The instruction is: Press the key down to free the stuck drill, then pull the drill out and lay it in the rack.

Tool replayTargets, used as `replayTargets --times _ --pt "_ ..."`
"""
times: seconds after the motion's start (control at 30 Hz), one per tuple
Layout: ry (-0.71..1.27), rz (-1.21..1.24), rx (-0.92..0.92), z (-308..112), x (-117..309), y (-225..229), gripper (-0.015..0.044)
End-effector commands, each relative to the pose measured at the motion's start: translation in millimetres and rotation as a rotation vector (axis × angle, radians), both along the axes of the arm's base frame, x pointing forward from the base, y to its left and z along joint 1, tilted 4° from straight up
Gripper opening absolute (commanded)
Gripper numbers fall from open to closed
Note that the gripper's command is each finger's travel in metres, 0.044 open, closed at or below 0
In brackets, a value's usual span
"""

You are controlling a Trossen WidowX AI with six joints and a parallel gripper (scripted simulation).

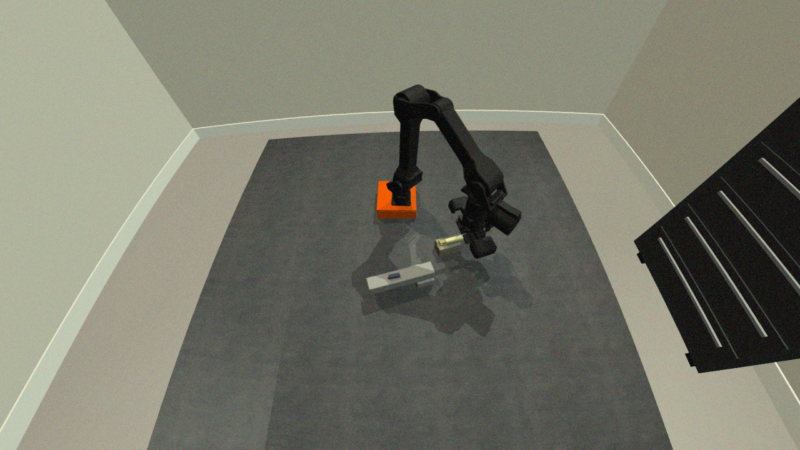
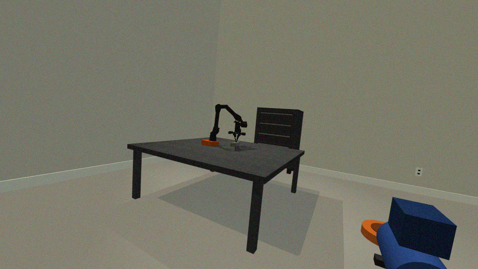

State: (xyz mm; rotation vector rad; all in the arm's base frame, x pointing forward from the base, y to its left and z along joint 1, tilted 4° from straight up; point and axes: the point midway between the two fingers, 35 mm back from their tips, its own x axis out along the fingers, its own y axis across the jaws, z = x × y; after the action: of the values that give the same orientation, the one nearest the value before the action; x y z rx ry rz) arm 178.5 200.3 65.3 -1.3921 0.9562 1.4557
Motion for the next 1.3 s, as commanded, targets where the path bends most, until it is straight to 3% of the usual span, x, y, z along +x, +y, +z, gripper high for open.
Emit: replayTargets --times 0.0,0.27,1.27 --pt "-0.004 -0.004 -0.002 0.0 -6.8 -1.8 0.0" --pt "-0.003 -0.004 -0.002 0.0 -22.9 -5.4 0.0" --pt "-0.002 -0.004 -0.002 -41.4 -21.8 -1.3 0.0"
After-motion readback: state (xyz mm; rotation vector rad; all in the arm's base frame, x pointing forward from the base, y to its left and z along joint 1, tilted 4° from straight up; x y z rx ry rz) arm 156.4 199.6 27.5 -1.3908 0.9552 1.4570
